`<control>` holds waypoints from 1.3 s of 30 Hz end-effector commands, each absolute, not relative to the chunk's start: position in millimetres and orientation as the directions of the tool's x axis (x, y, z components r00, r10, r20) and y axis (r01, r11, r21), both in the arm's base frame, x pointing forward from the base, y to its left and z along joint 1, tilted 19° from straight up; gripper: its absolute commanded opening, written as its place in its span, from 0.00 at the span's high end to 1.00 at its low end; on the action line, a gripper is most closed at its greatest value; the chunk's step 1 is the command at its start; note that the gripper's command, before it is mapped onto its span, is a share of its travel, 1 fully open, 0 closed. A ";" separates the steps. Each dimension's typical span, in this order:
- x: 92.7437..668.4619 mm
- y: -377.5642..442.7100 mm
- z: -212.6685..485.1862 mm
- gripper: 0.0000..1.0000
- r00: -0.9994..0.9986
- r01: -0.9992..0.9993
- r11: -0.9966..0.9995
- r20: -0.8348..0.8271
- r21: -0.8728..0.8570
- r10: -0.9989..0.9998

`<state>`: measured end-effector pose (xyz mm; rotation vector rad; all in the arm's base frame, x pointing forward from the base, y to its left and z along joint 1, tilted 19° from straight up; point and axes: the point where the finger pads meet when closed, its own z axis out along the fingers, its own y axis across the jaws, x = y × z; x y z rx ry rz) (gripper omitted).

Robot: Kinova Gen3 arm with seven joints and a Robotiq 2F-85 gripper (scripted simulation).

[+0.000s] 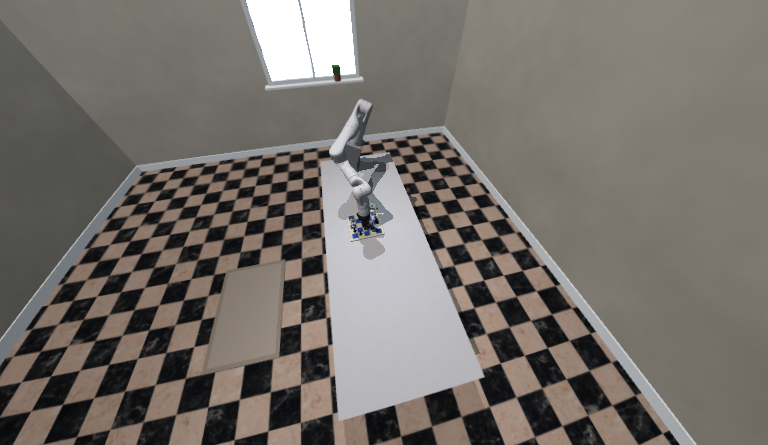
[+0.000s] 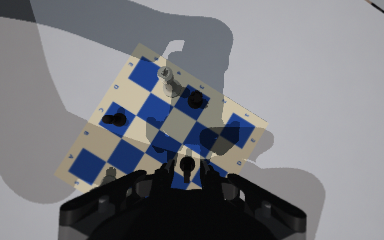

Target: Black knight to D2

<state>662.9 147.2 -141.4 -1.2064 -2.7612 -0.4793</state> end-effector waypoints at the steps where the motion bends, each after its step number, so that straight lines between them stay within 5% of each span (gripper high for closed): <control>1: 663.8 146.7 -140.0 0.63 -0.684 0.728 0.638 0.204 0.250 0.700; 11: 663.8 146.7 -140.0 0.63 -0.684 0.728 0.638 0.204 0.250 0.700; 12: 663.8 146.7 -140.0 1.00 -0.684 0.728 0.638 0.204 0.250 0.700; 39: 663.8 146.7 -140.0 1.00 -0.684 0.728 0.638 0.204 0.250 0.700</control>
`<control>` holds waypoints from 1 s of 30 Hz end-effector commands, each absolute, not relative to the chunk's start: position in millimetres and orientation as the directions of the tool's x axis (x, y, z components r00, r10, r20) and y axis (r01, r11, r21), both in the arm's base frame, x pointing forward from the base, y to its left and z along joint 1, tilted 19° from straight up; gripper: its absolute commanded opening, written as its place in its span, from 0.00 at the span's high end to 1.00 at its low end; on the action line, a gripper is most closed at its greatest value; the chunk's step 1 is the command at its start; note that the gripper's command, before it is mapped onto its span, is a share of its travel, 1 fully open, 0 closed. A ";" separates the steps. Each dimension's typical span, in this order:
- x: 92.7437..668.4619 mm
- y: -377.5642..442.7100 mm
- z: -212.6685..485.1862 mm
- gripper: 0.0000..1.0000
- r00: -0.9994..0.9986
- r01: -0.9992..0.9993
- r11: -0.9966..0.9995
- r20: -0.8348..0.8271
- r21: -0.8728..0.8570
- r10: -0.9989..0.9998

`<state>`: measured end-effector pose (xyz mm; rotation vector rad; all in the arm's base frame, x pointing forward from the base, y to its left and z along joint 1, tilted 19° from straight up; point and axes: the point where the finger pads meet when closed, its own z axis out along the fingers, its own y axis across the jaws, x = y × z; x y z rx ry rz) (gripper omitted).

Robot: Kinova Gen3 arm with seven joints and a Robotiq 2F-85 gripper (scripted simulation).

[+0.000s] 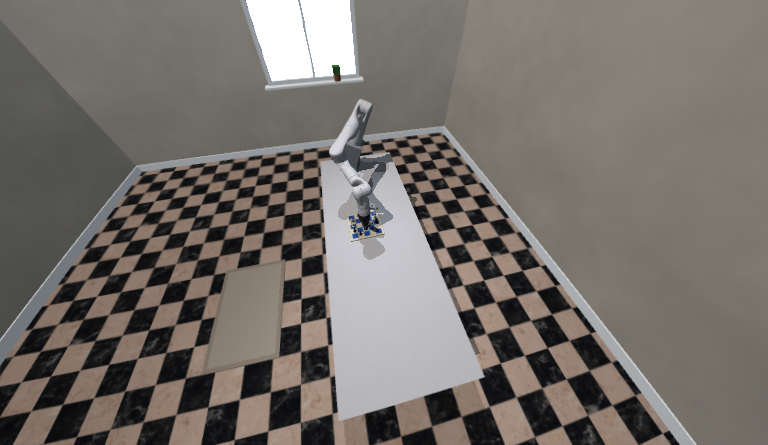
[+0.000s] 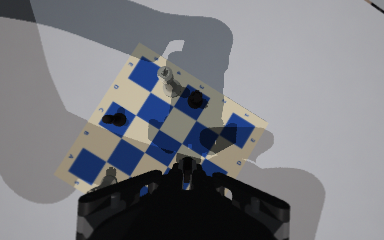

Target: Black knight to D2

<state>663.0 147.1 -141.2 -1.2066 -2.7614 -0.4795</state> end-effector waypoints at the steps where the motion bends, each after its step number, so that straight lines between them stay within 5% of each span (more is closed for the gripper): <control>1: 663.8 146.7 -140.0 1.00 -0.684 0.728 0.638 0.204 0.250 0.700; 30: 659.4 114.9 -45.8 1.00 -0.684 0.728 0.638 0.204 0.250 0.700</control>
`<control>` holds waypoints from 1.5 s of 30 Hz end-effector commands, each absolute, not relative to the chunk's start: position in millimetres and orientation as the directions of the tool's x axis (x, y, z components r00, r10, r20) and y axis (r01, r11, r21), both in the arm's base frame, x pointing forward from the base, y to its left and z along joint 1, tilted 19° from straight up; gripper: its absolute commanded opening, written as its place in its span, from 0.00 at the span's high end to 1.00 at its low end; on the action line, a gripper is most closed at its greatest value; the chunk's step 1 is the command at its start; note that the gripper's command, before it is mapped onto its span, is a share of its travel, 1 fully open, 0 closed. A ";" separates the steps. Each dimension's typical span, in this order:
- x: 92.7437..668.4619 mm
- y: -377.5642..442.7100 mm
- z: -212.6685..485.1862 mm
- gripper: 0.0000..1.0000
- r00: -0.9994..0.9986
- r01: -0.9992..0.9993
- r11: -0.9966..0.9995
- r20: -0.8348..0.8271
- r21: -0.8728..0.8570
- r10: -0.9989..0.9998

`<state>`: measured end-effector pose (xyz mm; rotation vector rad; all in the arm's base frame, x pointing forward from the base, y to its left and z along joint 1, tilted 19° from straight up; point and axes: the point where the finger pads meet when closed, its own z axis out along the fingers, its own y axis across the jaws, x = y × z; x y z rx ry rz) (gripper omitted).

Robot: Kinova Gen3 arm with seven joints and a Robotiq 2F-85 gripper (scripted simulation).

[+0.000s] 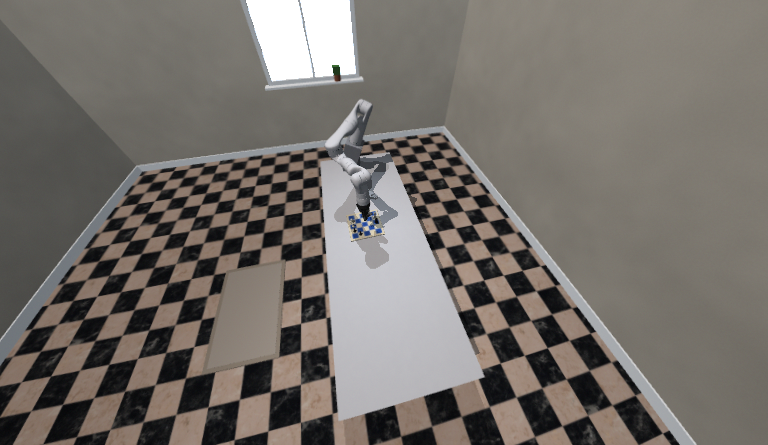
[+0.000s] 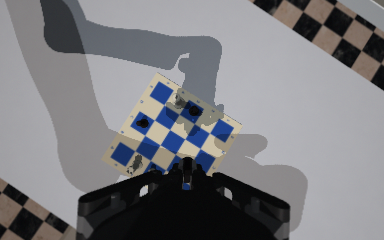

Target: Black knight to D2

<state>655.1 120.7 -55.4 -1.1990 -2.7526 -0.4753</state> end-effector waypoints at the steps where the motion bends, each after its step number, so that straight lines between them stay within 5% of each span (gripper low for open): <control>1: 659.4 114.8 -45.4 1.00 -0.684 0.728 0.638 0.204 0.250 0.700; 12: 658.4 117.6 -44.4 1.00 -0.699 0.714 0.653 0.199 0.254 0.687; 18: 645.3 150.3 -33.5 1.00 -0.856 0.515 0.805 0.129 0.295 0.500; 45: 646.9 158.8 -56.9 1.00 -0.858 0.512 0.806 0.128 0.296 0.498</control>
